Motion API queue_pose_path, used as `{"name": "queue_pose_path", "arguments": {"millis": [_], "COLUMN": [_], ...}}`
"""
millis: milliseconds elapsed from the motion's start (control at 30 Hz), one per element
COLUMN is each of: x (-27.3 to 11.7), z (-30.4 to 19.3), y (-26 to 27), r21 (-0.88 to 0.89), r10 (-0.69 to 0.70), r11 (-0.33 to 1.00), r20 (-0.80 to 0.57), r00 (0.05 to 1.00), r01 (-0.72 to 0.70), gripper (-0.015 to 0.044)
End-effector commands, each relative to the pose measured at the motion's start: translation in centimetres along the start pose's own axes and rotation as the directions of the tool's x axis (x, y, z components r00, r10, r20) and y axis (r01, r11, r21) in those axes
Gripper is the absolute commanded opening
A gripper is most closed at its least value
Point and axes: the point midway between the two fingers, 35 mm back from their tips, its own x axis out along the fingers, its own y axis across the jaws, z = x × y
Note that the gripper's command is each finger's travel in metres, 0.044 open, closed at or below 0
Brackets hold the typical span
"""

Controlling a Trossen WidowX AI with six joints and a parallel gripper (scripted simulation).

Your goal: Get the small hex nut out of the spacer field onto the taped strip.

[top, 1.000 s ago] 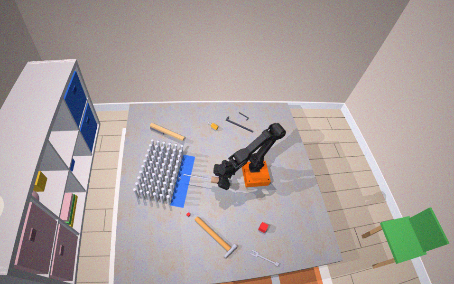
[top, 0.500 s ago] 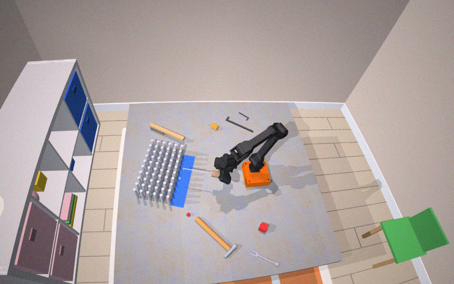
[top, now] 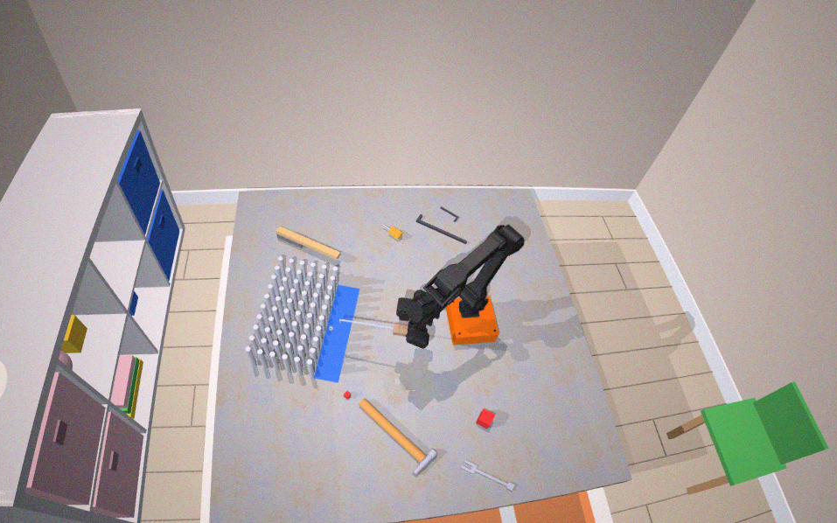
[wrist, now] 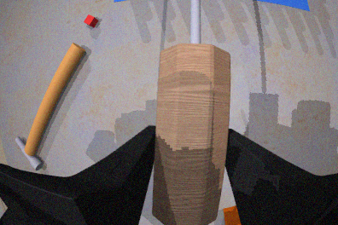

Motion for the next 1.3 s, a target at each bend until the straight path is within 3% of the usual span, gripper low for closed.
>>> {"name": "queue_pose_path", "arguments": {"millis": [0,633,1267], "x": [-0.6,-2.6,-4.7], "z": [-0.1,-4.5,-12.8], "y": [1.7,10.2,17.0], "r21": [0.024,0.139,0.238], "r10": [-0.004,-0.070,-0.112], "r11": [1.000,0.988,0.966], "r20": [-0.003,-0.026,0.029], "r00": [1.000,0.997,0.993], "r01": [0.004,0.073,0.102], "gripper": [0.0000,0.0000,0.0000]}}
